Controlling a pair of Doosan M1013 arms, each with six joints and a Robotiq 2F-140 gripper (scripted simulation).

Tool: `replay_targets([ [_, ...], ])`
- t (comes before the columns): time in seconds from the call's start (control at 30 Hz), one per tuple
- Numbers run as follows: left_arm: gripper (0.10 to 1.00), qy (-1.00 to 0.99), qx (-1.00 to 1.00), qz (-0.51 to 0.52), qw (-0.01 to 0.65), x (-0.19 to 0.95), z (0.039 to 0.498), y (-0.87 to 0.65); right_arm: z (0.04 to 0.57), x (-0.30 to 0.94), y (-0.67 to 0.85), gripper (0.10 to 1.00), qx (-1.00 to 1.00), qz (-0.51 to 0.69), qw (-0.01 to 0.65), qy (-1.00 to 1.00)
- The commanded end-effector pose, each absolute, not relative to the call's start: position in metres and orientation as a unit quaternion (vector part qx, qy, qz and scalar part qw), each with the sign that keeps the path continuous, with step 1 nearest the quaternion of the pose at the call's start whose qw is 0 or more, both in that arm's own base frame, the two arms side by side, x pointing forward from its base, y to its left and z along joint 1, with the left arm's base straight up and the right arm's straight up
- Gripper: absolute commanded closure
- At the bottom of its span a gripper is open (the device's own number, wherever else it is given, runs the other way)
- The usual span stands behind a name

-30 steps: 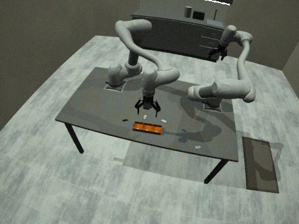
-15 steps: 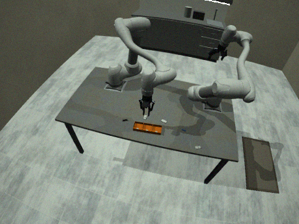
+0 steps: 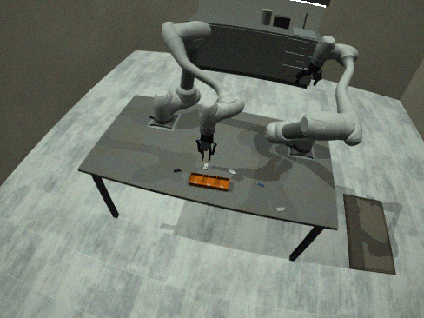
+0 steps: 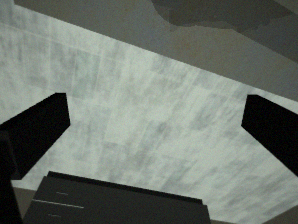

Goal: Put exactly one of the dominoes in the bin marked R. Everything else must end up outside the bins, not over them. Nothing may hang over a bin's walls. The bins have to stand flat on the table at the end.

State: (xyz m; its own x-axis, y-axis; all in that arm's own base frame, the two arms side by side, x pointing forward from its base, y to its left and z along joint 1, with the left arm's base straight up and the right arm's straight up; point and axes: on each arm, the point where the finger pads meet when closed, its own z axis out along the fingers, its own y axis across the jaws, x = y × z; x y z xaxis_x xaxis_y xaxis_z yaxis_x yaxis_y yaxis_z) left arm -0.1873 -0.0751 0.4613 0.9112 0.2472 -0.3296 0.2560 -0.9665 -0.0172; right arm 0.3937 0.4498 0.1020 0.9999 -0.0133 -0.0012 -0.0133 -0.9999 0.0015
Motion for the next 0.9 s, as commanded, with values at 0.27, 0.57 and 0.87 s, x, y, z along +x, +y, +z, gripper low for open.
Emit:
replay_targets([
  [0.27, 0.098, 0.129, 0.977, -0.167, 0.013, -0.1876, 0.4618, -0.0750, 0.1023, 0.3943, 0.4508, 0.777, 1.000, 0.000, -0.001, -0.007],
  [0.57, 0.098, 0.129, 0.977, -0.167, 0.013, -0.1876, 0.4618, -0.0750, 0.1023, 0.3949, 0.4510, 0.777, 1.000, 0.000, -0.001, -0.007],
  [0.87, 0.098, 0.129, 0.977, -0.167, 0.013, -0.1876, 0.4618, -0.0750, 0.1023, 0.3952, 0.4511, 0.777, 1.000, 0.000, -0.001, -0.007],
])
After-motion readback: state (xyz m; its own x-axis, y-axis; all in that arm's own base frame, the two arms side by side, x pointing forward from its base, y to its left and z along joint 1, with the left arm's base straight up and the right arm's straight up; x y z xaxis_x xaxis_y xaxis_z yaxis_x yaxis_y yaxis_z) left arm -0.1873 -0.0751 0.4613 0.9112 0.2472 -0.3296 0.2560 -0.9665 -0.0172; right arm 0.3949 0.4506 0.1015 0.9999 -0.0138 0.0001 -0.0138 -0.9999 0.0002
